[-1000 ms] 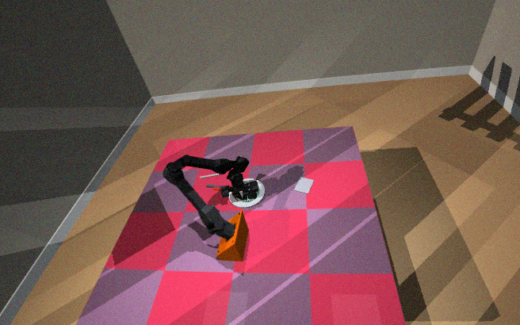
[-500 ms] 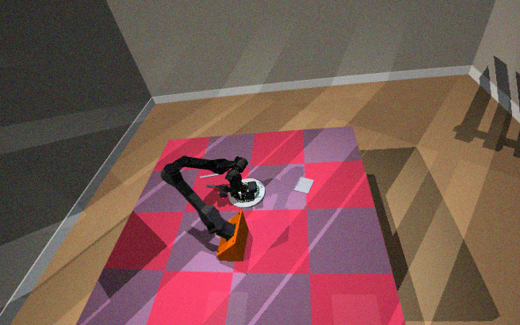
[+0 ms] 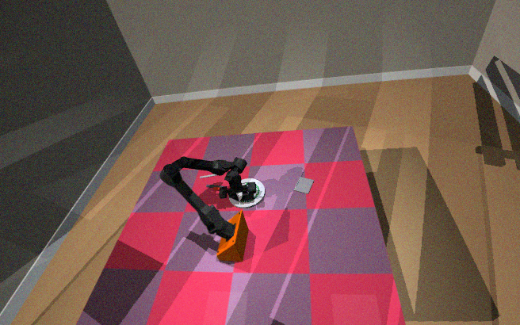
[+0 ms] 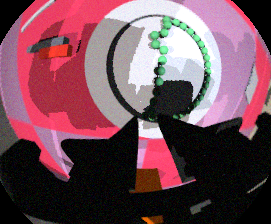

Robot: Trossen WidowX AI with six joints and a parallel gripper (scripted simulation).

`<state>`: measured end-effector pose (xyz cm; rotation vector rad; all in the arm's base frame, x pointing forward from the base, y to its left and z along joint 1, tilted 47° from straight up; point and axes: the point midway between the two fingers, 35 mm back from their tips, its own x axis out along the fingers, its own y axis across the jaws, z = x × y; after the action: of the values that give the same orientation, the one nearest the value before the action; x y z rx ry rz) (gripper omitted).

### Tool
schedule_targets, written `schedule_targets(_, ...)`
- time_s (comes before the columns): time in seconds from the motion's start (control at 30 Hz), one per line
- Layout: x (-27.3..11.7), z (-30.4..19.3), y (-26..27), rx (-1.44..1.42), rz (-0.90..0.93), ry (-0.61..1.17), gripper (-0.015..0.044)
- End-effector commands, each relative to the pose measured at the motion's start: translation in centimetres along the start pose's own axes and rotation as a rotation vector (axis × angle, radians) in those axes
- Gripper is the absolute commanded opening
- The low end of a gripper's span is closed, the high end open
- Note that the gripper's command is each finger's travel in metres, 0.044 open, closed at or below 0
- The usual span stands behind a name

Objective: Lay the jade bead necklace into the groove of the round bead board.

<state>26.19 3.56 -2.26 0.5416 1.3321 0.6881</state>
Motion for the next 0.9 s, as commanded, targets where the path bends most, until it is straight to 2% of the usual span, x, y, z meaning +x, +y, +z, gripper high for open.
schedule_targets(0.0,-0.02,0.05,-0.01,-0.002,0.0,-0.001,0.021)
schedule_targets(0.3,-0.13,-0.1,0.05,0.002,0.003,0.002,0.044)
schedule_targets(0.87,-0.31,-0.1,0.04,0.001,0.005,0.0,0.044)
